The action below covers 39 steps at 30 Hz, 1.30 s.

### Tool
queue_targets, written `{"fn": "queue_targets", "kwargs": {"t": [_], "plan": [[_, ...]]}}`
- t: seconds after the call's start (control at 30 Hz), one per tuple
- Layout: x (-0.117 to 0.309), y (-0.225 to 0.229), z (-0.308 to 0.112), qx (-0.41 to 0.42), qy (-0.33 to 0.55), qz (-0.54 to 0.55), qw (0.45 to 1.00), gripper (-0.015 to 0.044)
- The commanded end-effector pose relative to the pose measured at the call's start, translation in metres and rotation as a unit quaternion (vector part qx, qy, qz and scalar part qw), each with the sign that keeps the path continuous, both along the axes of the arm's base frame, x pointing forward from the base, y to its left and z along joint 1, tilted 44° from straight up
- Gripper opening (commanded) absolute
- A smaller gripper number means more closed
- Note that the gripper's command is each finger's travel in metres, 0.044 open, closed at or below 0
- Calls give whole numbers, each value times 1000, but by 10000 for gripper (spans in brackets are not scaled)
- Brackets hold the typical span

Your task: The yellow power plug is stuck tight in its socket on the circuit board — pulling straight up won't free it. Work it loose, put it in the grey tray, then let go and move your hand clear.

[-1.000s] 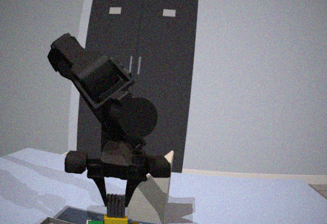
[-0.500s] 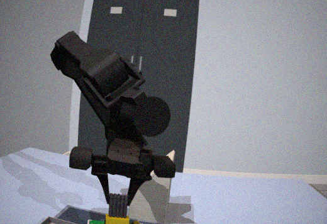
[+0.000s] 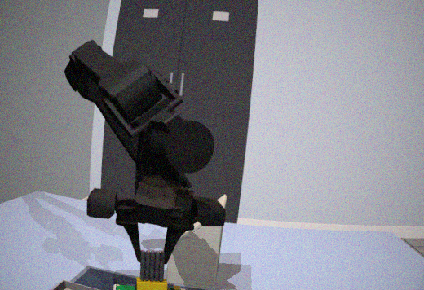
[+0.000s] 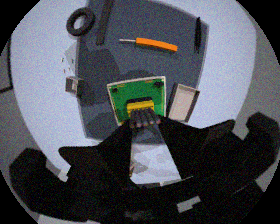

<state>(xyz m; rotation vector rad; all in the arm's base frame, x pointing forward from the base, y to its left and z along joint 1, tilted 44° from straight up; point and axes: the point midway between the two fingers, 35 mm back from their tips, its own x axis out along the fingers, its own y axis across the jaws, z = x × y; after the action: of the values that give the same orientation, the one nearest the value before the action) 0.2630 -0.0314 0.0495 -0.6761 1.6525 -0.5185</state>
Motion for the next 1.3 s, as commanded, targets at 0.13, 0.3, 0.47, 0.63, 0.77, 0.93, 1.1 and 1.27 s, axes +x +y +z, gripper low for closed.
{"fn": "queue_targets", "kwargs": {"t": [0.13, 0.3, 0.47, 0.63, 0.77, 0.93, 1.1, 1.27], "plan": [[0, 16, -4, -68, -8, 23, 997, 0], [1, 10, 3, -22, -7, 15, 1000, 0], [4, 3, 12, 47, -4, 2, 999, 0], [4, 1, 15, 64, -3, -1, 998, 0], [3, 7, 11, 27, -5, 6, 1000, 0], [3, 14, 11, -1, -6, 11, 1000, 0], [3, 17, 15, -1, -6, 11, 1000, 0], [2, 10, 8, -1, -6, 11, 1000, 0]]}}
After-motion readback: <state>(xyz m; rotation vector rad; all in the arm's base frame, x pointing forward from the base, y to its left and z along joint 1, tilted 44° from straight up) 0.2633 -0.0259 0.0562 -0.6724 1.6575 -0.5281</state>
